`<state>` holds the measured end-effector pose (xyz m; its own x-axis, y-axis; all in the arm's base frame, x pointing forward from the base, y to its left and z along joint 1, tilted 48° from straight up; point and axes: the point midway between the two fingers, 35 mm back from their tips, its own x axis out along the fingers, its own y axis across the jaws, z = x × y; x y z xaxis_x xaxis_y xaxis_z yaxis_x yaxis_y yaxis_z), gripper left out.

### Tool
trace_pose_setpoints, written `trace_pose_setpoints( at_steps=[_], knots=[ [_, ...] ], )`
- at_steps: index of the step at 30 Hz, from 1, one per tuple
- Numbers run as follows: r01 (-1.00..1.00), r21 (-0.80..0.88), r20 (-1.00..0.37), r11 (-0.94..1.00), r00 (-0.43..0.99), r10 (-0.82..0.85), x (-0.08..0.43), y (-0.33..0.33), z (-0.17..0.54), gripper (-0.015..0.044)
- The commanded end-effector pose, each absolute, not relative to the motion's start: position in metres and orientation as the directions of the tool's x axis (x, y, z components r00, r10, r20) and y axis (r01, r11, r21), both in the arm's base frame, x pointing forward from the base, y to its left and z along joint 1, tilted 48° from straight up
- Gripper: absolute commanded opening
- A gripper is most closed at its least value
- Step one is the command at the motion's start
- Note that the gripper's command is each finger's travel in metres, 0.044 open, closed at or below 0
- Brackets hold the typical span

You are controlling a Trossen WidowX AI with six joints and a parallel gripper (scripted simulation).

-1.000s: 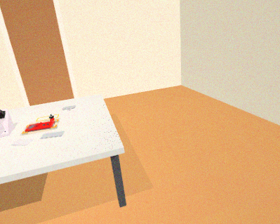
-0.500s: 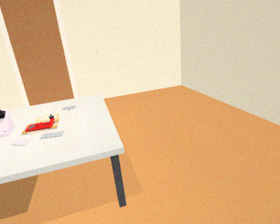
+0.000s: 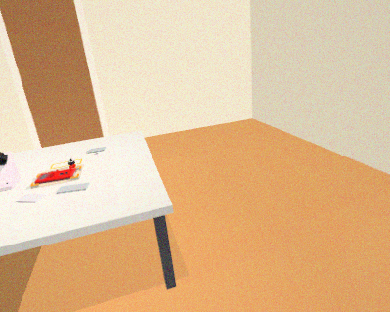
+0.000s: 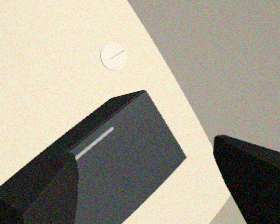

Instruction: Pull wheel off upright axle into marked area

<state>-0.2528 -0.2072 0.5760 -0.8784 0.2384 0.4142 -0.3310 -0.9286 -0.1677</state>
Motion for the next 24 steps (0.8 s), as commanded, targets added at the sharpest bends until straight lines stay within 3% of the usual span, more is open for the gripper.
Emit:
trace_pose_setpoints(
  at_steps=[1, 24],
  knots=[
    [-0.255, -0.202, 0.416, -0.946, -0.896, 0.153, -0.244, -0.235, 0.568, 0.03],
    [0.256, -0.359, 0.377, -0.897, -0.84, -0.39, -0.127, -0.38, 0.523, 0.03]
  ],
)
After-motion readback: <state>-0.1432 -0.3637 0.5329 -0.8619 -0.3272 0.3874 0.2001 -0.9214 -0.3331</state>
